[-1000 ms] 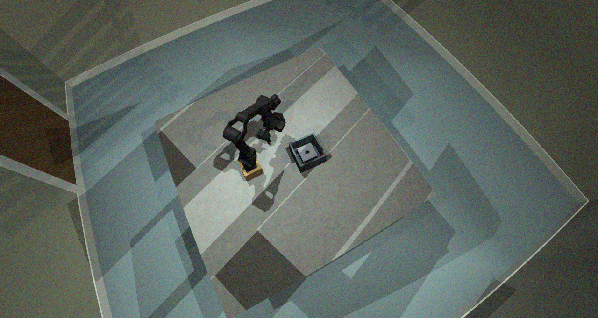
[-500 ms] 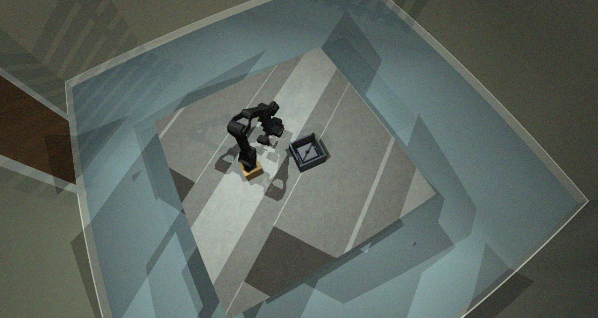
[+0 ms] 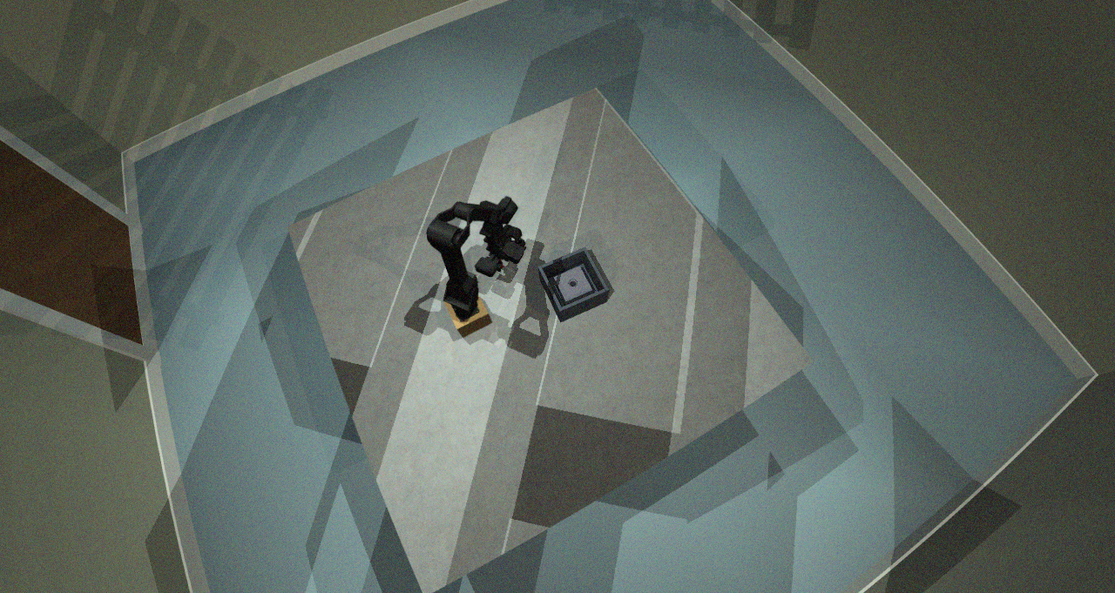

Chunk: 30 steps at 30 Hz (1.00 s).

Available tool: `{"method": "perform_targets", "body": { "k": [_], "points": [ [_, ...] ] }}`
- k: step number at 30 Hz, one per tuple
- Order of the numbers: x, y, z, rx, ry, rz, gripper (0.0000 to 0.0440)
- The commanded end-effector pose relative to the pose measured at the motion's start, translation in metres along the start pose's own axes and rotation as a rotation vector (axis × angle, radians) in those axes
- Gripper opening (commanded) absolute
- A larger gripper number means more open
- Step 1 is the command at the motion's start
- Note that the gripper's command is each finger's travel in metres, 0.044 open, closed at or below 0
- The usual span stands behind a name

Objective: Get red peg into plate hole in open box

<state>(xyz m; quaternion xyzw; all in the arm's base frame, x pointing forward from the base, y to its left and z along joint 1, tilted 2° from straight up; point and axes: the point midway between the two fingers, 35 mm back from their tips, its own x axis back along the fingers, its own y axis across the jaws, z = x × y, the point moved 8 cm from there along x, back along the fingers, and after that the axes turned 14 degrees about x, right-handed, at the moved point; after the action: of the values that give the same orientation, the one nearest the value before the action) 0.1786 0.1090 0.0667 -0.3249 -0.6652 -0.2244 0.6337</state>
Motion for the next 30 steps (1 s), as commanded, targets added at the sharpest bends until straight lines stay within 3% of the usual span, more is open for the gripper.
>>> {"method": "perform_targets", "body": {
  "k": [1,6,30],
  "points": [
    [-0.001,0.0,0.0,0.013,0.031,0.005,0.013],
    [0.001,0.001,-0.002,0.026,0.072,0.001,0.0],
    [0.074,-0.009,-0.046,0.177,-0.153,-0.048,0.0]
  ]
}}
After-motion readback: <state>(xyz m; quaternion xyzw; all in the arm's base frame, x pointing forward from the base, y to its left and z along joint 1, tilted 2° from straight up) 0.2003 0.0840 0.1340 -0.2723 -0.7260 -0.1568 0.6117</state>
